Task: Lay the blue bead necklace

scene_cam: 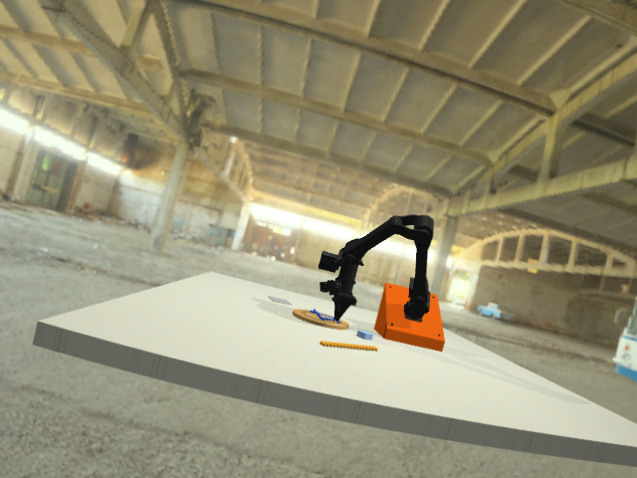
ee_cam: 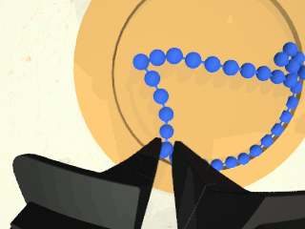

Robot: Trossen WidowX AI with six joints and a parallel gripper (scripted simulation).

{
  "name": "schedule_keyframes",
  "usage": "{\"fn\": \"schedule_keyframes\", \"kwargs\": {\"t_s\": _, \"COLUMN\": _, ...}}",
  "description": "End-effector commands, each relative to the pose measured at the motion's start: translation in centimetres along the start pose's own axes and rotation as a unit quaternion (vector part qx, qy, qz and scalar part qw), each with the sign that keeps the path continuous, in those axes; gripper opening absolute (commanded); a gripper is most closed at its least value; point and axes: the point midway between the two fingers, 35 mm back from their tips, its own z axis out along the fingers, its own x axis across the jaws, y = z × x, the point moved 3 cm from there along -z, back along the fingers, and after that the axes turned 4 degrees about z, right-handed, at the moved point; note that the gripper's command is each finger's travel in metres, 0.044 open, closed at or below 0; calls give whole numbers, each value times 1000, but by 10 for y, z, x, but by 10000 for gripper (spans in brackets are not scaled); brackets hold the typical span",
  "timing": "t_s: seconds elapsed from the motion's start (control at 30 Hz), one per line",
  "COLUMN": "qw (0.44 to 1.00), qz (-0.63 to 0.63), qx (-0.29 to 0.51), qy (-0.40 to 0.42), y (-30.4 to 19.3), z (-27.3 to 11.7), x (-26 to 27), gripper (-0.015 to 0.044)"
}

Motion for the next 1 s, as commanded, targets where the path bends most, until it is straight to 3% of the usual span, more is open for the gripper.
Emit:
{"fn": "schedule_keyframes", "kwargs": {"t_s": 0.0, "qw": 1000, "qz": -1, "qx": -1, "qy": 1, "y": 1, "z": -4, "x": 0, "gripper": 0}}
{"fn": "schedule_keyframes", "kwargs": {"t_s": 0.9, "qw": 1000, "qz": -1, "qx": -1, "qy": 1, "y": -5, "z": 4, "x": 11, "gripper": 0}}
{"fn": "schedule_keyframes", "kwargs": {"t_s": 0.97, "qw": 1000, "qz": -3, "qx": -6, "qy": -2, "y": -3, "z": 1, "x": 10, "gripper": 52}}
